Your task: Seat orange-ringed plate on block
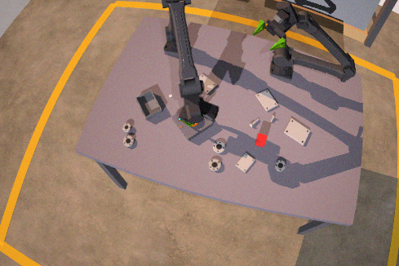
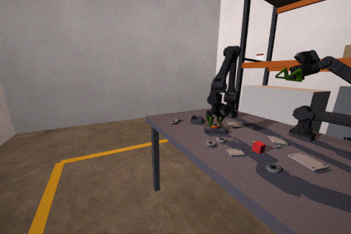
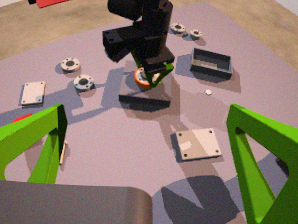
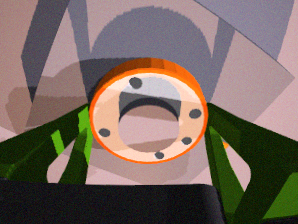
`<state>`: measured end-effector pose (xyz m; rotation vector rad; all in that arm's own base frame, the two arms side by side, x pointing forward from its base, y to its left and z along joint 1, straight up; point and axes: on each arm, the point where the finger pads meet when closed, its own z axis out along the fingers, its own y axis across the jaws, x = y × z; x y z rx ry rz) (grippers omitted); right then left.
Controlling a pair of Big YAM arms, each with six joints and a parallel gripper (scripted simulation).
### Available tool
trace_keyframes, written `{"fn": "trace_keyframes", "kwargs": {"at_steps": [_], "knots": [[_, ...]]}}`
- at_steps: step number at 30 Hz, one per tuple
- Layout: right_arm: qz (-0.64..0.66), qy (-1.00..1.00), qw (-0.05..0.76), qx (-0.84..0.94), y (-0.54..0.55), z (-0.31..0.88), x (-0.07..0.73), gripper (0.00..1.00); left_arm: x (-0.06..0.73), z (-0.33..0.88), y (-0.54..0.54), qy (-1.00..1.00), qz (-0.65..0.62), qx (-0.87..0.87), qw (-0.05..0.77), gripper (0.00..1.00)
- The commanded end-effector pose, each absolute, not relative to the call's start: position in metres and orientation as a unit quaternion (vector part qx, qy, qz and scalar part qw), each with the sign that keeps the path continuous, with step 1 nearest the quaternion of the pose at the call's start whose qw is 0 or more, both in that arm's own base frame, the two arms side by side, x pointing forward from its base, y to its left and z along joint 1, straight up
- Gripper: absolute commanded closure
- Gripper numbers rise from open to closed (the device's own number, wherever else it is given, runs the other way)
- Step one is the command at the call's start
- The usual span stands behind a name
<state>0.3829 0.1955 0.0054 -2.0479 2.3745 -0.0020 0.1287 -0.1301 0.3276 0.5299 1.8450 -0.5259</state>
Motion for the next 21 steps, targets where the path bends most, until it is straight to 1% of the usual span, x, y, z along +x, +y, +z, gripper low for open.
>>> {"fn": "trace_keyframes", "kwargs": {"at_steps": [1,2,4,6,7,9,21], "knots": [[-0.003,0.756,0.007,-0.654,0.199,0.013,0.390,0.40,0.129,0.332,-0.126,0.775,-0.226,0.219,0.548,0.00],[-0.003,0.756,0.007,-0.654,0.199,0.013,0.390,0.29,0.129,0.332,-0.126,0.775,-0.226,0.219,0.548,0.00],[-0.003,0.756,0.007,-0.654,0.199,0.013,0.390,0.29,0.129,0.332,-0.126,0.775,-0.226,0.219,0.548,0.00],[-0.003,0.756,0.009,-0.654,0.199,0.012,0.391,0.06,0.129,0.332,-0.126,0.775,-0.226,0.219,0.548,0.00],[-0.003,0.756,0.009,-0.654,0.199,0.012,0.391,0.00,0.129,0.332,-0.126,0.775,-0.226,0.219,0.548,0.00],[-0.006,0.756,0.023,-0.654,0.207,0.025,0.391,0.00,0.129,0.332,-0.126,0.775,-0.226,0.219,0.548,0.00],[-0.009,0.756,0.040,-0.653,0.214,0.045,0.392,0.00,0.129,0.332,-0.126,0.775,-0.226,0.219,0.548,0.00]]}}
